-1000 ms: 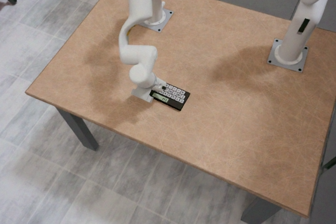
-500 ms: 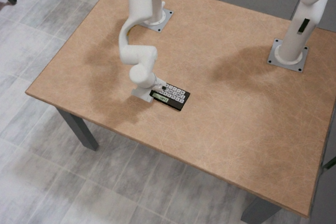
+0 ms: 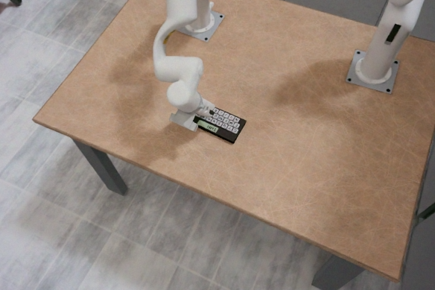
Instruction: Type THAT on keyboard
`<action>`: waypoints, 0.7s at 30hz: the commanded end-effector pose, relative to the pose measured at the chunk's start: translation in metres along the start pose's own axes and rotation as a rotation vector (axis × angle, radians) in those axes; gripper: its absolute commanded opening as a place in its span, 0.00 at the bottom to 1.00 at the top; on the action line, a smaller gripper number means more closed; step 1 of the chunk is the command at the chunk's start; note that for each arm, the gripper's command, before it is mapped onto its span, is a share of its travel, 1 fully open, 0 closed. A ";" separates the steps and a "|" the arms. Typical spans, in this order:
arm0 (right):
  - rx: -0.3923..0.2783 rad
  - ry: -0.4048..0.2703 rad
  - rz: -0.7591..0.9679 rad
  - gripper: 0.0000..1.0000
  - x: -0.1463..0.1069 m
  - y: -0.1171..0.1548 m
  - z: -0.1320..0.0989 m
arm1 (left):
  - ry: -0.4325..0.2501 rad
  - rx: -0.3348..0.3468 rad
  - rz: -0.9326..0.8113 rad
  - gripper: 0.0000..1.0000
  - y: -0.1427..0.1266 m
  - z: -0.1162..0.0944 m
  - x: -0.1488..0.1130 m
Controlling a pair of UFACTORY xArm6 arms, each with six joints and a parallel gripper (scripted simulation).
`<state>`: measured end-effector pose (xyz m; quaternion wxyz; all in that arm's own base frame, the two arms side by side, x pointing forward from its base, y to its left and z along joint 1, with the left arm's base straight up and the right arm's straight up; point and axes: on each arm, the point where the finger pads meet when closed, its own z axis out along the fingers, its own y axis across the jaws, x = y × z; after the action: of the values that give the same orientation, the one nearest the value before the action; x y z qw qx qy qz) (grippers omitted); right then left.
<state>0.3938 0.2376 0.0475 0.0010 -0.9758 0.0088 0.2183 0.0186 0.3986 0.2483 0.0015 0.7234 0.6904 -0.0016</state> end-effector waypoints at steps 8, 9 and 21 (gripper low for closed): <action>0.002 0.004 -0.001 0.00 -0.008 0.011 0.002 | 0.004 0.000 0.000 1.00 0.000 -0.002 0.001; 0.002 0.004 -0.001 0.00 -0.010 0.013 0.003 | 0.004 0.000 0.000 1.00 0.000 -0.002 0.001; 0.002 0.004 -0.001 0.00 -0.018 0.025 0.007 | 0.004 0.000 0.000 1.00 0.000 -0.002 0.001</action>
<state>0.3737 0.2133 0.0478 0.0011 -0.9759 0.0088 0.2182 0.0186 0.3986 0.2483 0.0015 0.7234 0.6904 -0.0016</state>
